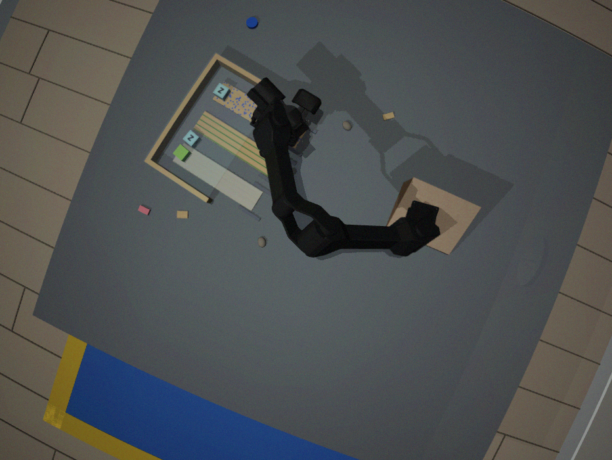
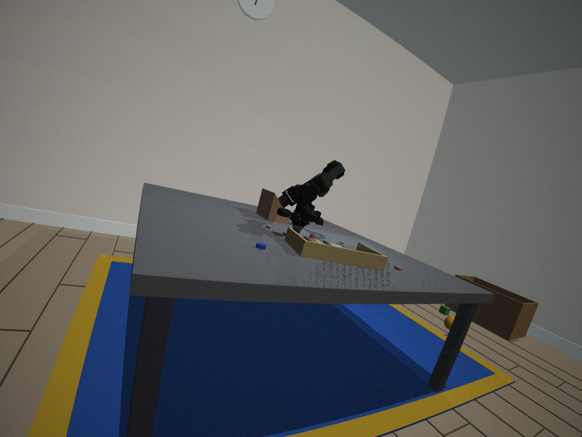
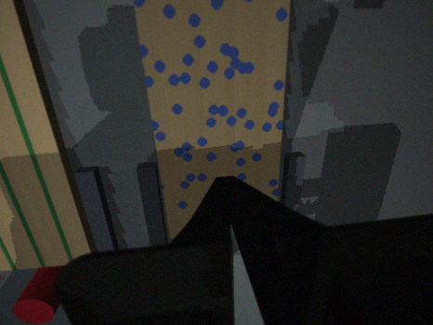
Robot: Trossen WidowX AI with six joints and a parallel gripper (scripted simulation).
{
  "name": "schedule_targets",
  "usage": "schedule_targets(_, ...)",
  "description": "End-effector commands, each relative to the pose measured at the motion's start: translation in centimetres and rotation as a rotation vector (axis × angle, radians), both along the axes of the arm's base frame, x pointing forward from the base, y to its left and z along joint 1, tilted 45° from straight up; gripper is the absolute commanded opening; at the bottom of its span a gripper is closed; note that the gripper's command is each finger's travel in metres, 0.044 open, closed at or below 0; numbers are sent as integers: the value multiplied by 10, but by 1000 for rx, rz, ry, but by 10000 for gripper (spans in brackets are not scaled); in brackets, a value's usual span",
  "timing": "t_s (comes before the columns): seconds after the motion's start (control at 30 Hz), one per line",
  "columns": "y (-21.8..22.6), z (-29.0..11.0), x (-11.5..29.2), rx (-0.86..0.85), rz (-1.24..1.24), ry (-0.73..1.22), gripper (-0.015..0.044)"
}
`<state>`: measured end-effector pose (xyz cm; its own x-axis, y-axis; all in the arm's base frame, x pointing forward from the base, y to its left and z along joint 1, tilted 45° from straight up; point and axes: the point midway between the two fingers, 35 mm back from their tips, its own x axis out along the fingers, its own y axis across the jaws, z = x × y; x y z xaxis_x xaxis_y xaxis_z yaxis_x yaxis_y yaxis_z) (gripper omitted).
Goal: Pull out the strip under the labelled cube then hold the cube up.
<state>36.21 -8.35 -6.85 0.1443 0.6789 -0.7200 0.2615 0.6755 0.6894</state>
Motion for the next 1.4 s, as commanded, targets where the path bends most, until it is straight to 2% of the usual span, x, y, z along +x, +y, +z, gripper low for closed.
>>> schedule_targets(0.0, 4, -2, 1, 6, 5, 3, 0)
schedule_targets(0.47, 5, -3, 1, 6, 5, 3, 0)
schedule_targets(1.37, 17, -2, -39, 7, 5, 6, 0)
